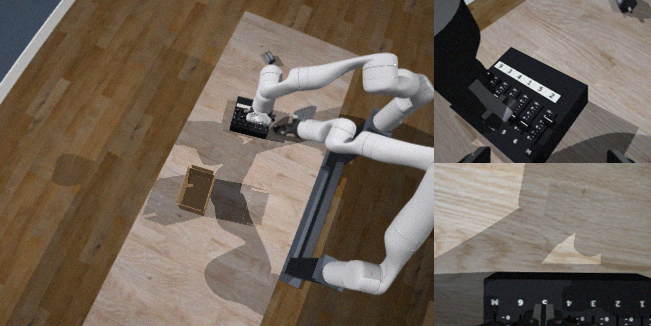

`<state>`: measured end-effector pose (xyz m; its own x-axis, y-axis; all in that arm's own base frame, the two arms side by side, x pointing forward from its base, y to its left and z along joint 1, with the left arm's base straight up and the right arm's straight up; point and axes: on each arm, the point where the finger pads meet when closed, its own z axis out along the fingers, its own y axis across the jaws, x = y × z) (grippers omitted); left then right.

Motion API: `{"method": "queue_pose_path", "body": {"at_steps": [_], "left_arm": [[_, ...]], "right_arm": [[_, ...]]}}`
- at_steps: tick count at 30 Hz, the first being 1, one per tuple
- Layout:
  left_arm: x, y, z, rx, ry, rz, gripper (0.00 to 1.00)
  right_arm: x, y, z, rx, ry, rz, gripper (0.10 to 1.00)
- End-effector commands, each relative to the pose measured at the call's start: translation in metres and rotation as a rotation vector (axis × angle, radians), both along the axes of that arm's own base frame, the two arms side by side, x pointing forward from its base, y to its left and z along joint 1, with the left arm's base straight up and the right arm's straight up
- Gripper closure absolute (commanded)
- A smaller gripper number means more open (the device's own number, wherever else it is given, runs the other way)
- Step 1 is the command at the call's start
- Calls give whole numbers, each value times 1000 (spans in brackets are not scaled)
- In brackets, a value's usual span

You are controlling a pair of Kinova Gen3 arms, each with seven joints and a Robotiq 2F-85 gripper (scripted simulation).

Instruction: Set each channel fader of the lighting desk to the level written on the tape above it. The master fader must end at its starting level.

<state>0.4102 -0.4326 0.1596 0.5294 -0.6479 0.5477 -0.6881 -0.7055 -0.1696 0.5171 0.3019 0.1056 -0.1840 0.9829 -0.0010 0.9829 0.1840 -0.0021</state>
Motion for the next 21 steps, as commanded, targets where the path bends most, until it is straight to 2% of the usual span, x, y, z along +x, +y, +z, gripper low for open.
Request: {"method": "queue_pose_path", "body": {"at_steps": [1, 21], "left_arm": [[0, 0, 1, -2, -1, 0, 1], [0, 0, 1, -2, -1, 0, 1]], "right_arm": [[0, 0, -1, 1, -2, 0, 1000], [0, 1, -12, 1, -2, 0, 1000]]}}
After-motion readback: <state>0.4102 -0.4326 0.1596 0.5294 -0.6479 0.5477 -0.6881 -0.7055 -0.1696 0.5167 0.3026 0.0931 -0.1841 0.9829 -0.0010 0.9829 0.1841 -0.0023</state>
